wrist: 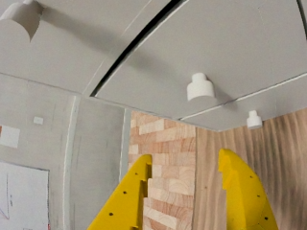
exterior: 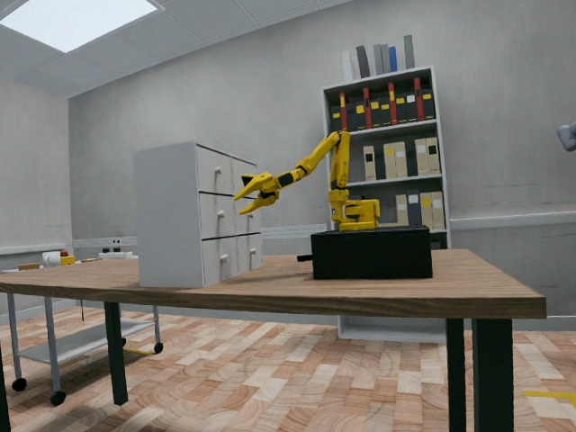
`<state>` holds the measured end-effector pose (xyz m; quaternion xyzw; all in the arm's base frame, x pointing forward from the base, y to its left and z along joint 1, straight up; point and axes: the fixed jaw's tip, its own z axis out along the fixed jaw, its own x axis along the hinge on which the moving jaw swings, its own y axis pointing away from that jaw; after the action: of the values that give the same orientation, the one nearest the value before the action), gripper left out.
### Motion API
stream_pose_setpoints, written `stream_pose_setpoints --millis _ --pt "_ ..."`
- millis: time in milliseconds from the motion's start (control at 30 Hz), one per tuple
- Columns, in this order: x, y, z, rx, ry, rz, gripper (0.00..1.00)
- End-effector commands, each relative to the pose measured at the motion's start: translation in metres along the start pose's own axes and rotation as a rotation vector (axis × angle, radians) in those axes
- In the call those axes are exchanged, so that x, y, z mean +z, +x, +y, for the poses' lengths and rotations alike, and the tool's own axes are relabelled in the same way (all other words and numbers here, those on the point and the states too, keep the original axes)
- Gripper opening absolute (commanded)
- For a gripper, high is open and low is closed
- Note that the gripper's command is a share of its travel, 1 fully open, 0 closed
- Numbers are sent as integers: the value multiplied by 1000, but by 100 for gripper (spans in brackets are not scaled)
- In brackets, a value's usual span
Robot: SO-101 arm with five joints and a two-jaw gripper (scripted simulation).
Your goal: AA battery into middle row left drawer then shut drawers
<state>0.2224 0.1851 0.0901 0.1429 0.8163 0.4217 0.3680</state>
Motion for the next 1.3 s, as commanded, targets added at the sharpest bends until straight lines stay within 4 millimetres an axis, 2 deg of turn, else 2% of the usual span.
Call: stream_pose_setpoints --millis 0,1267 --pt "4 -5 3 17 -20 -23 21" --pt "6 -8 2 20 -15 -31 21"
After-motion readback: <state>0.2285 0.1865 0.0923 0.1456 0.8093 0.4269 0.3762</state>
